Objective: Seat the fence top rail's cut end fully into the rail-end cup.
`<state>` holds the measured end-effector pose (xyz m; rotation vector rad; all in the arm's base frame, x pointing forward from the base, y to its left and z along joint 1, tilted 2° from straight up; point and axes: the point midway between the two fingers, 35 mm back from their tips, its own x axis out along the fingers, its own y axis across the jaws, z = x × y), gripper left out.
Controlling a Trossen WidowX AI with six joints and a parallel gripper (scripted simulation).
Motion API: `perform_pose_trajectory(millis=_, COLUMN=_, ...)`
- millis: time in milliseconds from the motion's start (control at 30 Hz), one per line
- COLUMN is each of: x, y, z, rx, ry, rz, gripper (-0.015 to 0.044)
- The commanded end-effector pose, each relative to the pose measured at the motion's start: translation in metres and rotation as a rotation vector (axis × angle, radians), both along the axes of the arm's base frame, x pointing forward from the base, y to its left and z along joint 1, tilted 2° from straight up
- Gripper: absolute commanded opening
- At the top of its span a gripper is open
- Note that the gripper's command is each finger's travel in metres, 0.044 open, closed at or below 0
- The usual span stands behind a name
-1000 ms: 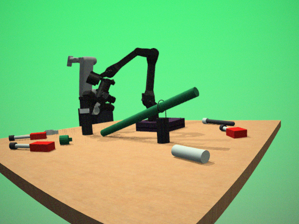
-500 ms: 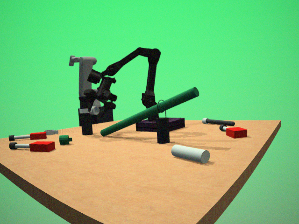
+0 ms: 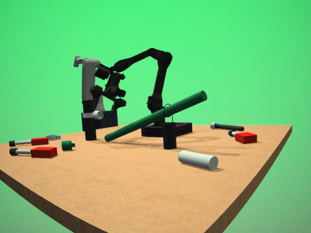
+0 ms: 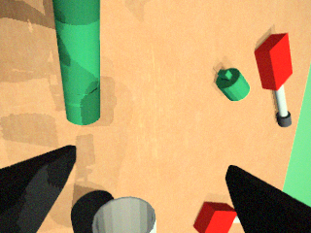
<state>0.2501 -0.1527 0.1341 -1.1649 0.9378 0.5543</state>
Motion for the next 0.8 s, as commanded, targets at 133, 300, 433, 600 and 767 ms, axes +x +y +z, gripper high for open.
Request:
perform_pose_trajectory(millis=133, x=0.012, y=0.043, z=0.039, rx=0.282, ry=-0.054, rz=-0.449, gripper=0.044)
perform_pose_trajectory(millis=300, x=0.011, y=0.073, z=0.062, rx=0.481, ry=-0.086, rz=-0.756, gripper=0.044)
perform_pose_trajectory(millis=433, x=0.005, y=0.096, z=0.08, rx=0.639, ry=-0.113, rz=-0.996, gripper=0.044)
perform_pose_trajectory(millis=600, x=0.0, y=0.109, z=0.09, rx=0.743, ry=-0.13, rz=-1.15, gripper=0.044)
perform_pose_trajectory(millis=767, x=0.0, y=0.109, z=0.09, rx=0.743, ry=-0.13, rz=-1.151, gripper=0.044)
